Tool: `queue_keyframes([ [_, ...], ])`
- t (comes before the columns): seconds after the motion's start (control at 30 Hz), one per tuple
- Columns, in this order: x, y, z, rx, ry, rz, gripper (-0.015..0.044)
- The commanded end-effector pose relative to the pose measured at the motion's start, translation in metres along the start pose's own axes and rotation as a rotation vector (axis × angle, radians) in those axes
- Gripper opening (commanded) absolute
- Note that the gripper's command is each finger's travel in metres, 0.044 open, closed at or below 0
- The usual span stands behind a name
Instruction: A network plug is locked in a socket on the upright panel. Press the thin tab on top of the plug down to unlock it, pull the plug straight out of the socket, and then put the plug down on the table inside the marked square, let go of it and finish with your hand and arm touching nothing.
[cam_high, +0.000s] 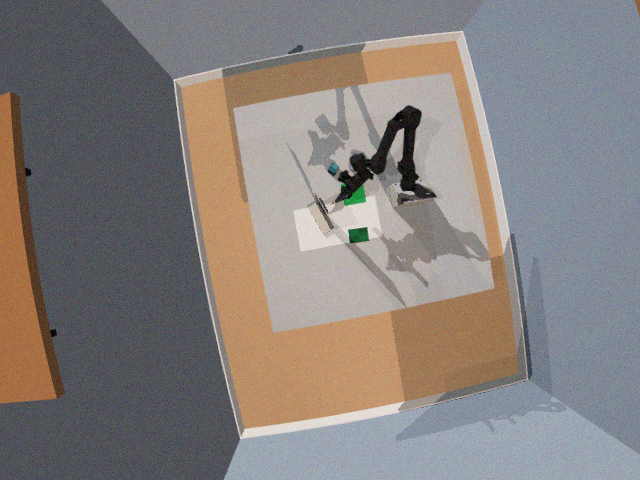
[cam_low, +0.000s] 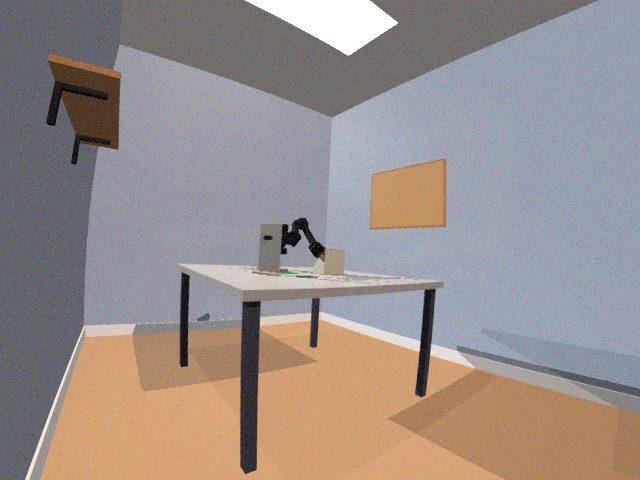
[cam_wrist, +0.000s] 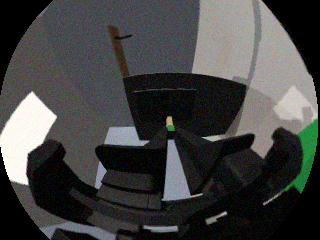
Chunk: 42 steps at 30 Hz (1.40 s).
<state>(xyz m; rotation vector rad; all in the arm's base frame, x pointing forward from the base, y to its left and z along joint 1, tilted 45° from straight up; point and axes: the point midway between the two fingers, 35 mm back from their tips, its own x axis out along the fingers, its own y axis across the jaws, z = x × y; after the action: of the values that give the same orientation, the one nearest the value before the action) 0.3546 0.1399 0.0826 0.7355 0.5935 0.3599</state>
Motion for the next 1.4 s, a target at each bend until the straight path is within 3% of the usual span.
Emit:
queue_keyframes([
  [0.0,-0.003,-0.002,-0.002,-0.002,0.008,-0.004,0.0],
  [1.37,-0.018,0.011,-0.002,0.0,0.003,-0.003,0.0],
])
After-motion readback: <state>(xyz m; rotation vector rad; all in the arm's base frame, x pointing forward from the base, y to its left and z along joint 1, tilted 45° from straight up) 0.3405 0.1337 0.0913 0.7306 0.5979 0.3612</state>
